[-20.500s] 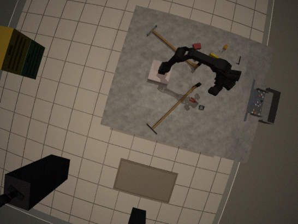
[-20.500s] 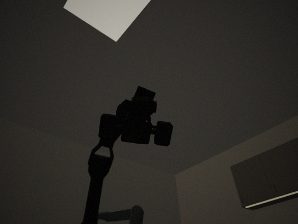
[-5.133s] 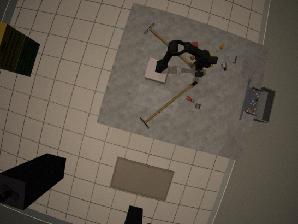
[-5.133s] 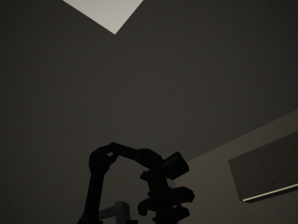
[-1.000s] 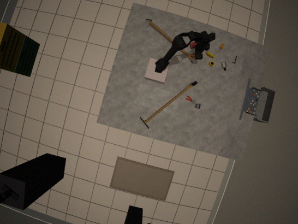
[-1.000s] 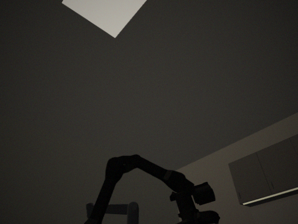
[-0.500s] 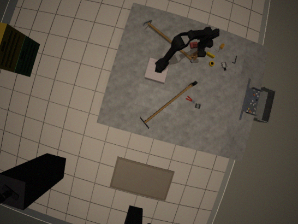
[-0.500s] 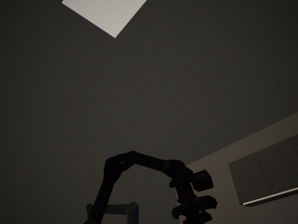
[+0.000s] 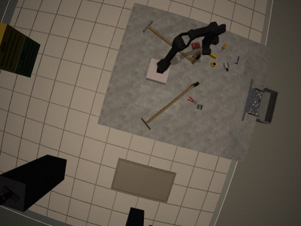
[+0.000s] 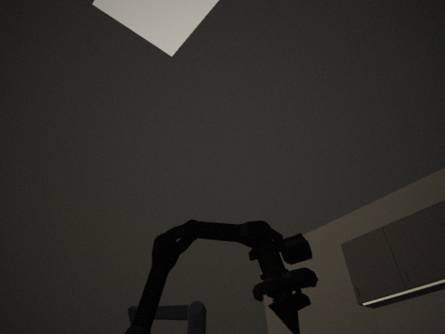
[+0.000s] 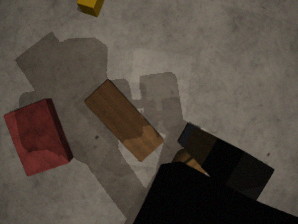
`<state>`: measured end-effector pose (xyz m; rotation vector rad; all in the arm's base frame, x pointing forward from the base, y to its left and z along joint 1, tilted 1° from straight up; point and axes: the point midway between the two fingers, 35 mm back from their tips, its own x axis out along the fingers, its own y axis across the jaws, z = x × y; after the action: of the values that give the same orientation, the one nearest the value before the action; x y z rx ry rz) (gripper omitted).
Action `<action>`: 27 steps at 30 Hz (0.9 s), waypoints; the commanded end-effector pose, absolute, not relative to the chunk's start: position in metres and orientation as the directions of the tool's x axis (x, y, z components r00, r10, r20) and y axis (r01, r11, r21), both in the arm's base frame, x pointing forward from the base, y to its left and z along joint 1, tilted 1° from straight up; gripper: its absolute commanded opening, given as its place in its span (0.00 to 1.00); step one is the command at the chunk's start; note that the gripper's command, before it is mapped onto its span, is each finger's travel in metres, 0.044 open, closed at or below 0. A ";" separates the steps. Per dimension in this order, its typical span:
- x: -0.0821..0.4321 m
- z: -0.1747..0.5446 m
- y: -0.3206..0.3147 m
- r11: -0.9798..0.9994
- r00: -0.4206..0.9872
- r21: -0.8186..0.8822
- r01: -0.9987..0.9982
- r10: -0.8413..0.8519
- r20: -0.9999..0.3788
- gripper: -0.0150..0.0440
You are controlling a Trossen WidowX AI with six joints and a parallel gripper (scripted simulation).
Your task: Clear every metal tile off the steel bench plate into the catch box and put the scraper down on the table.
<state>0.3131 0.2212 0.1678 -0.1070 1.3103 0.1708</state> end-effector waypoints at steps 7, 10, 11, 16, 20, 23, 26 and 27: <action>0.323 0.169 0.199 0.950 0.238 -0.031 -0.312 0.046 -0.970 0.25; 0.326 0.168 0.191 0.932 0.234 -0.047 -0.359 0.040 -0.971 0.25; 0.327 0.168 0.188 0.926 0.232 -0.053 -0.374 0.039 -0.972 0.25; 0.332 0.167 0.174 0.890 0.225 -0.077 -0.449 0.029 -0.974 0.25; 0.336 0.166 0.163 0.856 0.219 -0.094 -0.508 0.023 -0.975 0.25; 0.338 0.166 0.155 0.828 0.215 -0.106 -0.550 0.018 -0.977 0.25; 0.340 0.165 0.147 0.798 0.210 -0.116 -0.591 0.013 -0.978 0.25; 0.341 0.165 0.144 0.788 0.208 -0.119 -0.604 0.012 -0.978 0.25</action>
<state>0.3416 0.1508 0.1680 -0.5116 1.2945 0.4290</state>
